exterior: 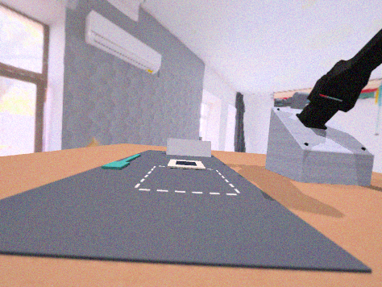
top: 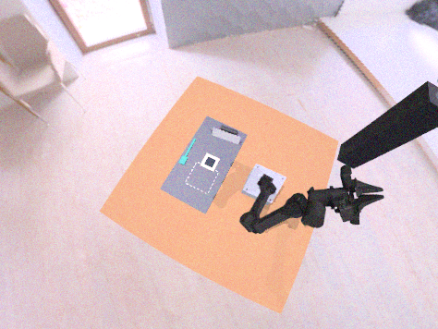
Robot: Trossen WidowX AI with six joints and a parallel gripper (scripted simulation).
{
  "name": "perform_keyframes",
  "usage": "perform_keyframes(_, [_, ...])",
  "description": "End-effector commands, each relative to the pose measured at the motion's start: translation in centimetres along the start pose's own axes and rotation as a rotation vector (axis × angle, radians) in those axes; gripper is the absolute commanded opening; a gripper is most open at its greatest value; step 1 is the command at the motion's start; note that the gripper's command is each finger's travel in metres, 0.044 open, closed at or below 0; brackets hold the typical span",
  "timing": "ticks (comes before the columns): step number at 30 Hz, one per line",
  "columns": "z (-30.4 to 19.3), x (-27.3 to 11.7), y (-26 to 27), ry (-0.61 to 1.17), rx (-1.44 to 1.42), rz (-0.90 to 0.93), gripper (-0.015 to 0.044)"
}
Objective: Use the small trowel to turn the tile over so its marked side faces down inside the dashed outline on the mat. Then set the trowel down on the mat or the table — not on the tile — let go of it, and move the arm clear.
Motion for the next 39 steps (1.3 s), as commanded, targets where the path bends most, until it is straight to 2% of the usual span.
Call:
perform_keyframes(1, [-2.7, 1.0, 3.8, 0.085, -0.025, 0.124, 0.01])
perform_keyframes(10, [-6.8, 1.2, 10.9, 0.247, -0.016, 0.355, 0.01])
perform_keyframes(19, [-10.9, -0.6, 18.3, 0.413, -0.017, 0.595, 0.01])
perform_keyframes(29, [-15.5, -4.7, 26.0, 0.635, -0.023, 0.818, 0.01])
perform_keyframes(39, [-20.3, -10.8, 32.7, 0.879, -0.072, 1.036, 0.01])
Point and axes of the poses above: the point midway between the two fingers, 35 mm back from their tips, its own x axis out along the fingers, its own y axis across the jaws, z = x × y, the point moved 7 cm from there along -x, back along the fingers, and after that the axes turned 14 degrees about -x, right-handed, at the moved point
